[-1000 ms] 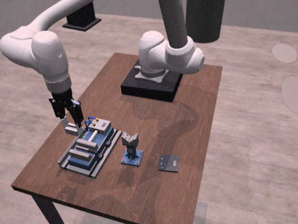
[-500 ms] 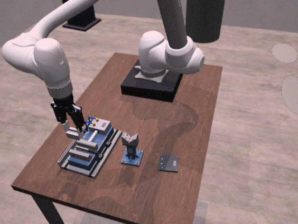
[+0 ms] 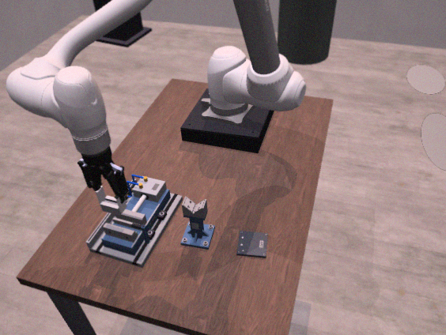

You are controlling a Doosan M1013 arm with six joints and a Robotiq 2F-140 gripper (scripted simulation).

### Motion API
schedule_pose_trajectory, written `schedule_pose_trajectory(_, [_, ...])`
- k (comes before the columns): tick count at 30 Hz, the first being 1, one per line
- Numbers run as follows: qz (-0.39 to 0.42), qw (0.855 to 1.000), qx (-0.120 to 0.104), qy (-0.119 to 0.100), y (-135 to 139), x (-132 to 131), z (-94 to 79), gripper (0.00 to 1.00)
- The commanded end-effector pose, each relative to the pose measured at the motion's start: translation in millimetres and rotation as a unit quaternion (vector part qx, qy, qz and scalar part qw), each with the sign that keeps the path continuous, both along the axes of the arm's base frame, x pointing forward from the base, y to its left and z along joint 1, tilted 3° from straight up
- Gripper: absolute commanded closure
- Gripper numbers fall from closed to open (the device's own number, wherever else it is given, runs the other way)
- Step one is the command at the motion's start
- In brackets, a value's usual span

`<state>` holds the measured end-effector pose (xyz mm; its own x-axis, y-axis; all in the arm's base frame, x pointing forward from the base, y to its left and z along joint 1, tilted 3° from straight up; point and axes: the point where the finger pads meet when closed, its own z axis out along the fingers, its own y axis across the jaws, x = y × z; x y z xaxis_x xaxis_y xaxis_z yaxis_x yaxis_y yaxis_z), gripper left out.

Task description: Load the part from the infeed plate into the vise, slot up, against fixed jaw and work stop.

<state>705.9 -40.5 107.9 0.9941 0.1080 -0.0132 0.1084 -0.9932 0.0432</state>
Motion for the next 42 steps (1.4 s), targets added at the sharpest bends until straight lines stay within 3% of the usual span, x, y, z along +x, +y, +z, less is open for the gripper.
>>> schedule_pose_trajectory(1, [0.002,1.000,0.000,0.002,-3,-2,-12.0,1.00])
schedule_pose_trajectory(17, [0.002,1.000,0.000,0.002,-4,-2,-21.5,1.00])
schedule_pose_trajectory(42, [0.002,1.000,0.000,0.002,-4,-2,-22.3,1.00])
